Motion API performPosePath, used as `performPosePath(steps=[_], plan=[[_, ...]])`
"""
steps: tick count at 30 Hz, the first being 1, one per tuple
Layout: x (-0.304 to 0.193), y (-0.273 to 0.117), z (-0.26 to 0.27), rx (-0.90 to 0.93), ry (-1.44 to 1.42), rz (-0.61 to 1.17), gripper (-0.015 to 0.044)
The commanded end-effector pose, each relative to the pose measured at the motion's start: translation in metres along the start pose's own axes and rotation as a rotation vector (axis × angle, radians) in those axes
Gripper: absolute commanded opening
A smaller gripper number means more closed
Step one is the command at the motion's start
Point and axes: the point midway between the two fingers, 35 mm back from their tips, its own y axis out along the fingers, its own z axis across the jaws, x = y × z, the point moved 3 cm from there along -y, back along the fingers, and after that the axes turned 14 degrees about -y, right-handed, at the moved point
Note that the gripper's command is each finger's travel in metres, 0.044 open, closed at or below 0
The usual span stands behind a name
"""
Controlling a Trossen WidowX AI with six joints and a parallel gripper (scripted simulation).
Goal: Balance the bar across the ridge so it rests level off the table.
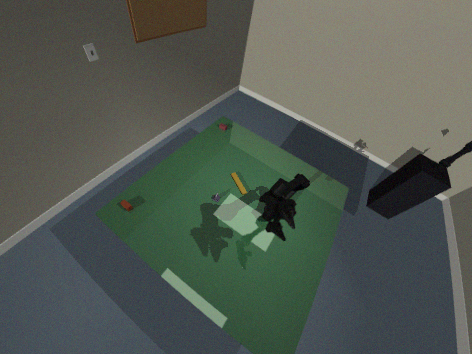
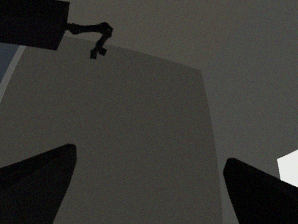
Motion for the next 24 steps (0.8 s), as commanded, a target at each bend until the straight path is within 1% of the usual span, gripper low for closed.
performPosePath(steps=[1, 3, 4, 14, 24], plan=[[-0.001, 0.000, 0.000, 0.001, 0.003, 0.005, 0.0374], [-0.007, -0.003, 0.003, 0.005, 0.025, 0.048, 0.0321], [-0.012, -0.005, 0.005, 0.007, 0.042, 0.080, 0.0315], [-0.070, -0.030, 0.036, 0.102, 0.309, 0.354, 0.0315], [-0.119, -0.073, 0.068, 0.158, 0.567, 0.644, 0.0315]])
